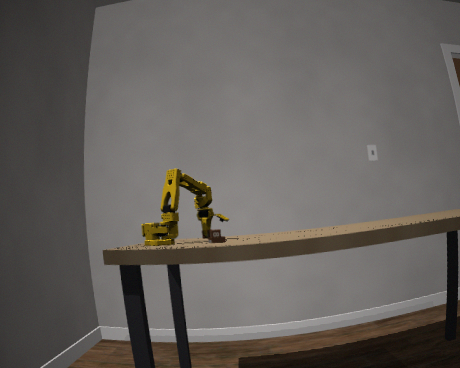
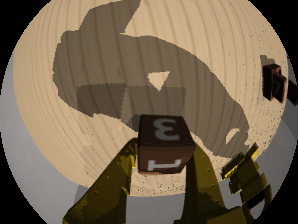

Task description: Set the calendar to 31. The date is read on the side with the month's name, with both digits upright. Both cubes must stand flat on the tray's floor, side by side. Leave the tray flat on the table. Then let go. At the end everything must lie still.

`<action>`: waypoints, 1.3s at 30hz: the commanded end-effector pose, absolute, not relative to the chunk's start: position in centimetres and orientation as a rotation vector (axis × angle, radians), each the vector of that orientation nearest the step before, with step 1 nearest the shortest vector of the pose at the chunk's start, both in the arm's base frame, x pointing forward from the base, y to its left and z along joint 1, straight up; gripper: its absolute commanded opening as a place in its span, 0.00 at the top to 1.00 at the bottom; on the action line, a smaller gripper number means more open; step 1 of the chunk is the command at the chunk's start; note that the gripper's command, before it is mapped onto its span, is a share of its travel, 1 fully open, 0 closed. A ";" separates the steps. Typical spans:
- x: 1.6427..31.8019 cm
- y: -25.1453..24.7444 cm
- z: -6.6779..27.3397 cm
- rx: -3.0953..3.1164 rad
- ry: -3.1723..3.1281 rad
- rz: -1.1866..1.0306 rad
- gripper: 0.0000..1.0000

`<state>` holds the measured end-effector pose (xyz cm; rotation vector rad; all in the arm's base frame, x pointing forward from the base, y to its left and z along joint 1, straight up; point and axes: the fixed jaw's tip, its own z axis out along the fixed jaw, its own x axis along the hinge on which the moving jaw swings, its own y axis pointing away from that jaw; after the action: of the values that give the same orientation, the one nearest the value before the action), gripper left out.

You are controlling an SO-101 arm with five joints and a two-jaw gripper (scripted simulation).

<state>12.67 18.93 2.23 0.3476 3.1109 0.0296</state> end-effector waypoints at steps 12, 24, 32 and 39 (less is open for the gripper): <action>12.7 19.4 2.1 0.349 3.098 0.070 1.00; 12.7 19.4 1.8 0.349 3.098 0.070 1.00; 12.7 19.4 1.7 0.349 3.098 0.070 1.00; 12.7 19.4 1.7 0.349 3.098 0.070 1.00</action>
<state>12.71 18.99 1.37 0.3474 3.1096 0.0332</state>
